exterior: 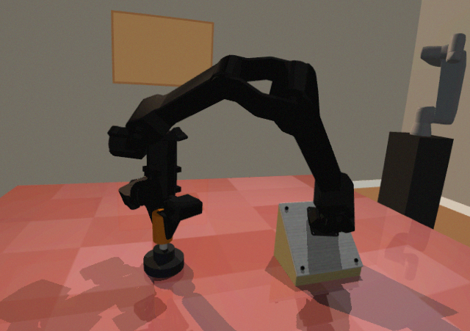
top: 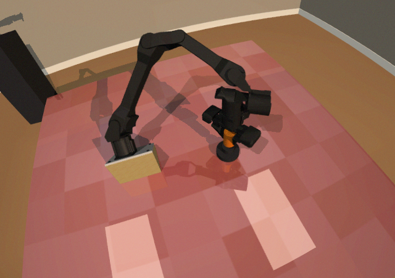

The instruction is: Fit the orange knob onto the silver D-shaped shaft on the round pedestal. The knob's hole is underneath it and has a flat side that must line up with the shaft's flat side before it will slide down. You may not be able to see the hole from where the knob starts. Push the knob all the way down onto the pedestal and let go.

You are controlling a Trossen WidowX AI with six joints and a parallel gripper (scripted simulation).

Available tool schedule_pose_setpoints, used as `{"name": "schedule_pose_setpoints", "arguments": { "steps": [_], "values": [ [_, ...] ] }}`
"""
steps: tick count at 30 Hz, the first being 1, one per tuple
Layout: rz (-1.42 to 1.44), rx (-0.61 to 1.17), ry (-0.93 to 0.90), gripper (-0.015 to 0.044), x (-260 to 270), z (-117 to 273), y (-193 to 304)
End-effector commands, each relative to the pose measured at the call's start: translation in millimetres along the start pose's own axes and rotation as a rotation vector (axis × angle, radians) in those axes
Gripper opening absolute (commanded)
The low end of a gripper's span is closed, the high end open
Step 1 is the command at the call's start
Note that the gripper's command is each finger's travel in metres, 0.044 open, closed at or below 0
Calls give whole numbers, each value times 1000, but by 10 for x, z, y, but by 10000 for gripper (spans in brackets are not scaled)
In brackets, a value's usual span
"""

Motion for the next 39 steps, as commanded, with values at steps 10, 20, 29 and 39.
{"name": "schedule_pose_setpoints", "arguments": {
  "steps": [10,20,29,39],
  "values": [
    [13,-1,1,0,27,-4,13],
    [13,-1,1,0,25,-2,-1],
    [13,-1,1,0,8,-25,10],
    [13,-1,1,0,15,-23,10]
  ]
}}
Point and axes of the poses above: the point midway between the two fingers, 35 mm back from their tips, its own z axis back along the fingers, its own x axis across the jaws, y = z × x, the point moved 5 cm from there along z, back along the fingers, and after that the axes turned 13 degrees about z, right-handed, at the moved point
